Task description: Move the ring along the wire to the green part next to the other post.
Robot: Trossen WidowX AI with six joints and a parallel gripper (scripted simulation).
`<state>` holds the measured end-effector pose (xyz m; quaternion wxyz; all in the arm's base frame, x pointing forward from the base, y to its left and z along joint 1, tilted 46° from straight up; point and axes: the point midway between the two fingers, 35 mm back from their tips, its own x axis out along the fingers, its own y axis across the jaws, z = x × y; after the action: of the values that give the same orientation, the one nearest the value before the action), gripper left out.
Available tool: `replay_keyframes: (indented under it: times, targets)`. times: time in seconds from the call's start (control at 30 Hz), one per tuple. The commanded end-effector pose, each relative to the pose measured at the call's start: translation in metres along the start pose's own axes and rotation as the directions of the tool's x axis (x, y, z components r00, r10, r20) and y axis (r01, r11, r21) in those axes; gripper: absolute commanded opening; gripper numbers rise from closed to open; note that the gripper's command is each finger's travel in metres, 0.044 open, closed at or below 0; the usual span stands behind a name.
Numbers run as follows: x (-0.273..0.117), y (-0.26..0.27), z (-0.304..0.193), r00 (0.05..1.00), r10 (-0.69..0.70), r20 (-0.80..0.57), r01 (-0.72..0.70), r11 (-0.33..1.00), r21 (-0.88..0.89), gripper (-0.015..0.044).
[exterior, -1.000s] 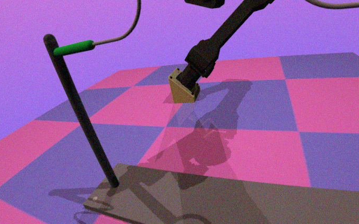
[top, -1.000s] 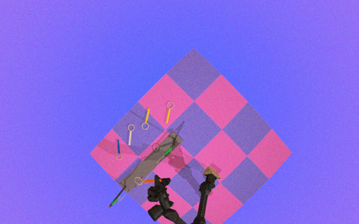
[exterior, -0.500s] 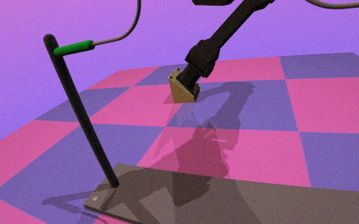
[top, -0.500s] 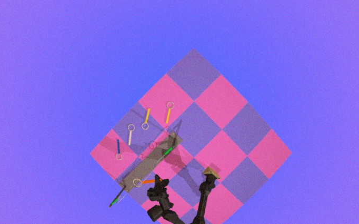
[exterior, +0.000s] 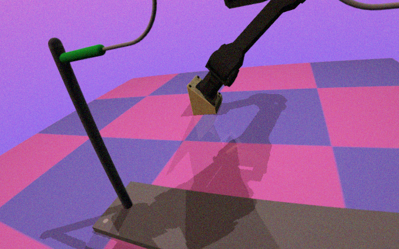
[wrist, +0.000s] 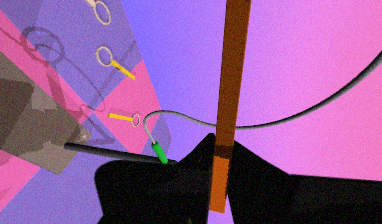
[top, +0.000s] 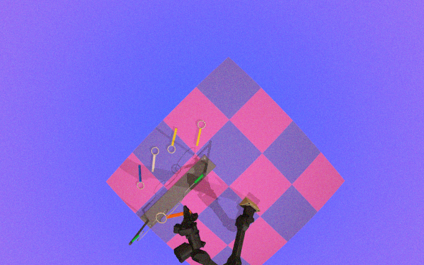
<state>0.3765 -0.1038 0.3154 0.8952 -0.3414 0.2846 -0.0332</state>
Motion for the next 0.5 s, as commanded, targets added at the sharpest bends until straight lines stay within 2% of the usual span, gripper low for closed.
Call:
replay_keyframes:
  times: [0.0, 0.47]
  targets:
    - [-0.0009, -0.0006, 0.0018, 1.000, 0.020, 0.011, -0.020, 0.999, 0.048, -0.0150]
    - [-0.0003, 0.0051, 0.0022, 0.994, 0.102, 0.040, -0.108, 0.974, 0.199, -0.0150]
